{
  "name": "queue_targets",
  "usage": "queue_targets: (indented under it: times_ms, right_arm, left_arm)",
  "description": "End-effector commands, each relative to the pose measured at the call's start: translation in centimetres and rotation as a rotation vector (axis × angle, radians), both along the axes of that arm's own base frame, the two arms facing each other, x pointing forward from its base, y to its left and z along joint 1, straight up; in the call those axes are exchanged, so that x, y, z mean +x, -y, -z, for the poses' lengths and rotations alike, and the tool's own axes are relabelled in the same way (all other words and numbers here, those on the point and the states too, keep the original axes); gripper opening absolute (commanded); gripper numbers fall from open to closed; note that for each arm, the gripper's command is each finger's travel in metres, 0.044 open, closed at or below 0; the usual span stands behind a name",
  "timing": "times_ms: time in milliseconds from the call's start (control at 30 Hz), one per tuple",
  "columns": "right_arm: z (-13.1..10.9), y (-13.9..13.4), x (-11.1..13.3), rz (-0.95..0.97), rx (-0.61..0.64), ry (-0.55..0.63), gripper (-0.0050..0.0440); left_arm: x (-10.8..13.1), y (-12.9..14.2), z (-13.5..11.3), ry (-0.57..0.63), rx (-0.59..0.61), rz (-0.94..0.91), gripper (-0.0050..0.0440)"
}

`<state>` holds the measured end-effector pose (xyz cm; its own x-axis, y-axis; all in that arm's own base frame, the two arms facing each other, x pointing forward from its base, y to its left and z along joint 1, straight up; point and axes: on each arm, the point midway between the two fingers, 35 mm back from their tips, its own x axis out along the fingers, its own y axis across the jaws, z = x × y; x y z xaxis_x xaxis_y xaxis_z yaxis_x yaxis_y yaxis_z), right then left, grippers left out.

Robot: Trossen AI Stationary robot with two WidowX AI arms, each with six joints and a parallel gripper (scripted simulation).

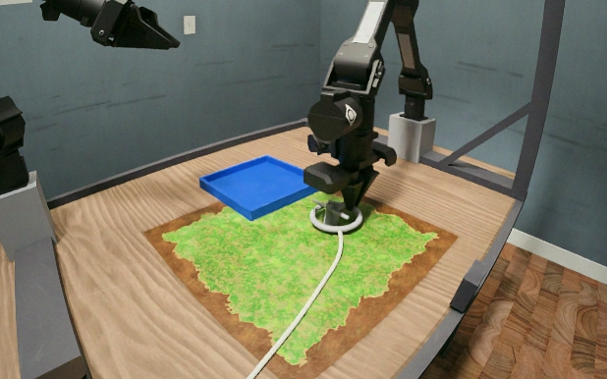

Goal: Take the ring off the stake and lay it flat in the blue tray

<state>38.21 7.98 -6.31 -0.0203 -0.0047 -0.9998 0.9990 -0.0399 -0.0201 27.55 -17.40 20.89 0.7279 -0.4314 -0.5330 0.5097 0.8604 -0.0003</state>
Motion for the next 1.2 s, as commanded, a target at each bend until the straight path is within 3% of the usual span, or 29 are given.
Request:
queue_targets:
  times_ms: [0,1167]
  right_arm:
    - [-2.5,-0.3,1.6,0.005,0.015,0.07,0.0003]
    - [-2.4,-1.5,2.7,0.005,0.016,0.089,0.0003]
  left_arm:
    - [0.1,0.0,-0.8,0.019,-0.012,0.0,0.044]
    - [0.1,0.0,-0.8,0.019,-0.012,0.0,0.044]
